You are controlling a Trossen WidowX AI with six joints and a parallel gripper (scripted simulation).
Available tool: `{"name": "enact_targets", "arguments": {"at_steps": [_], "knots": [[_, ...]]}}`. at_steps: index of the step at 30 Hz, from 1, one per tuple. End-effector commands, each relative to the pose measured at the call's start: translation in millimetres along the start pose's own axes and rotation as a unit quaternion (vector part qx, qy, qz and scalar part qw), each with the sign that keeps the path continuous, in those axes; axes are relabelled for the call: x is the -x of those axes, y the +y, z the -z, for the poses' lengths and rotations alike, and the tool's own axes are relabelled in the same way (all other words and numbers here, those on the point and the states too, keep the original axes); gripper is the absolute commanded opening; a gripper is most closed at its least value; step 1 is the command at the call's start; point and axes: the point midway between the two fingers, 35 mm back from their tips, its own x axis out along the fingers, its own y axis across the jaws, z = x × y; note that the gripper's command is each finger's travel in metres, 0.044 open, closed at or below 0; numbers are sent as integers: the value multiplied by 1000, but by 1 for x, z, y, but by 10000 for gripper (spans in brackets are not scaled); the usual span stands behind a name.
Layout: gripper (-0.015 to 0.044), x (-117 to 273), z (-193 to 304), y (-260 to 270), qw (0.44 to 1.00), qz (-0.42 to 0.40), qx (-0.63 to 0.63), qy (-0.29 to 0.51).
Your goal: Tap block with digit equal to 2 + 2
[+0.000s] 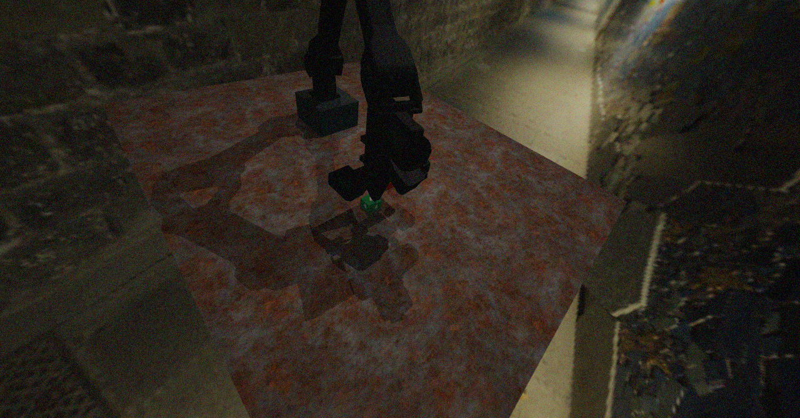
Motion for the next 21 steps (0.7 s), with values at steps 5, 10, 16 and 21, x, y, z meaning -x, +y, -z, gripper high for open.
{"name": "enact_targets", "arguments": {"at_steps": [5, 10, 16, 21], "knots": [[20, -14, 3, 1, 1000, -1, 3, 5], [20, -15, 3, 1, 1000, -1, 3, 5], [20, 15, 2, 1, 1000, -1, 3, 5], [99, 22, -1, 27, 1000, -2, 3, 4]]}}
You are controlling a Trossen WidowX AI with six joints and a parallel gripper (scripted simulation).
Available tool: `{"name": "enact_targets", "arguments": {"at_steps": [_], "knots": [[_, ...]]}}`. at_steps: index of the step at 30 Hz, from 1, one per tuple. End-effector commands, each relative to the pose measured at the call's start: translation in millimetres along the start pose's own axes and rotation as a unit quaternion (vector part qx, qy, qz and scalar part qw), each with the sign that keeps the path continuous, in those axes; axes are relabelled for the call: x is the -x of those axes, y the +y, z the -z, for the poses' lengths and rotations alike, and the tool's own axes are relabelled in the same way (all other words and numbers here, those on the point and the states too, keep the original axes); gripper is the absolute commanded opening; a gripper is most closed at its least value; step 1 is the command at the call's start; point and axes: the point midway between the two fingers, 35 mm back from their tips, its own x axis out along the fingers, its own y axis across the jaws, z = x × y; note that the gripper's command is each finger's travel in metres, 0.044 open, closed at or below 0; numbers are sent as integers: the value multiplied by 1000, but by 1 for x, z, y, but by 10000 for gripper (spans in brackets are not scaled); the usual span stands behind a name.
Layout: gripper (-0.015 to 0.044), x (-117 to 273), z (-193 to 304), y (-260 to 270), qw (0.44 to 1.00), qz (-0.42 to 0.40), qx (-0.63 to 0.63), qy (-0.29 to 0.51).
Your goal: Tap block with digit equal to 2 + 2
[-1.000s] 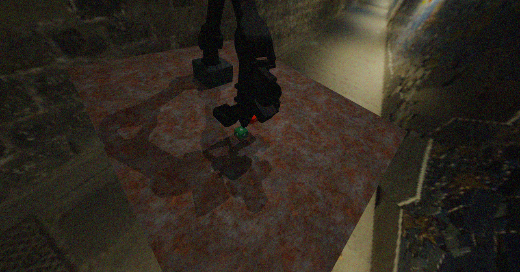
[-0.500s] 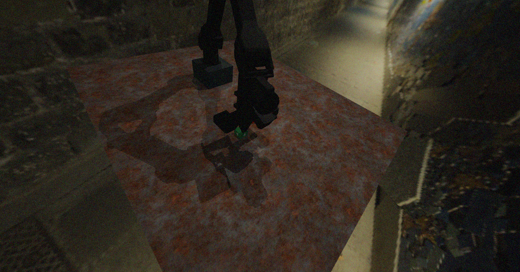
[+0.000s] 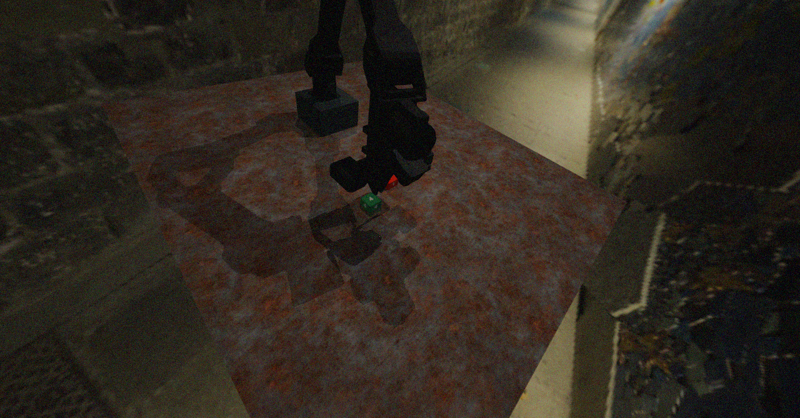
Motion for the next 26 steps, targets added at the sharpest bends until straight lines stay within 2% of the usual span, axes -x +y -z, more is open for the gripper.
{"name": "enact_targets", "arguments": {"at_steps": [1, 6, 12, 19, 26], "knots": [[125, 10, -3, 41, 1000, -3, 4, 3], [256, 31, 5, 129, 1000, -7, 4, 4], [400, 56, 42, 225, 1000, -11, 4, 5], [400, 83, 115, 307, 1000, -15, 4, 8], [400, 85, 123, 314, 1000, -15, 4, 9]]}}
